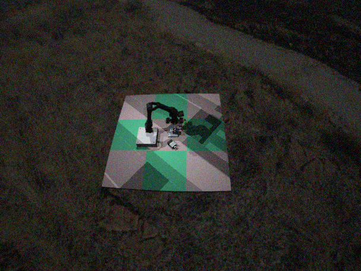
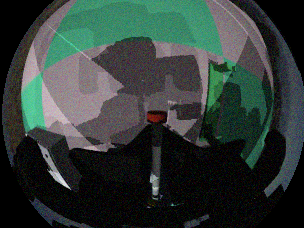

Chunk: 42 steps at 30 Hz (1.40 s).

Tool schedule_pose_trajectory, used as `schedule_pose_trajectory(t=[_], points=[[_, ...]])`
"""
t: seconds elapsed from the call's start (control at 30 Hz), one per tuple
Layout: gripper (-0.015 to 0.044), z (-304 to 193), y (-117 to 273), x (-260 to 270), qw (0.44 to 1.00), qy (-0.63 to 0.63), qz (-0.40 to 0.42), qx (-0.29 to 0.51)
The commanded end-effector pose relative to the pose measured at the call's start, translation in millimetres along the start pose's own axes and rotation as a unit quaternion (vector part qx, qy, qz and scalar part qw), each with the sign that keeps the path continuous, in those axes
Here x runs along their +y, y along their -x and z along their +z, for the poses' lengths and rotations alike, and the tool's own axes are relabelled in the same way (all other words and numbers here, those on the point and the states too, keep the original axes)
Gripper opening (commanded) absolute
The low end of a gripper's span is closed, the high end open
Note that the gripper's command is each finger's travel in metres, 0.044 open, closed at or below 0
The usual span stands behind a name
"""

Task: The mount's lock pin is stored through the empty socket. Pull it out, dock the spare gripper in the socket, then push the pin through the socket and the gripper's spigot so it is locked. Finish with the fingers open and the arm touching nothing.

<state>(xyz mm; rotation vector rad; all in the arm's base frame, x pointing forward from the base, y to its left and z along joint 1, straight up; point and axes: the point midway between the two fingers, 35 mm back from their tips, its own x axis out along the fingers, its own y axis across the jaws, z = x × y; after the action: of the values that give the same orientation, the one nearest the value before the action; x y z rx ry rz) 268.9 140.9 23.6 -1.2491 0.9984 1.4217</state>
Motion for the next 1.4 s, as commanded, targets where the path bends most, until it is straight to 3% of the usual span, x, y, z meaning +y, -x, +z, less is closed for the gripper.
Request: schedule_pose_trajectory(t=[0.0, 1.37], points=[[0.0, 4.3, 2.1, -1.6, 1.0, -0.001, -0.001, -0.004], [0.0, 33.3, -0.6, -2.3, 1.0, -0.003, 0.006, -0.001]])
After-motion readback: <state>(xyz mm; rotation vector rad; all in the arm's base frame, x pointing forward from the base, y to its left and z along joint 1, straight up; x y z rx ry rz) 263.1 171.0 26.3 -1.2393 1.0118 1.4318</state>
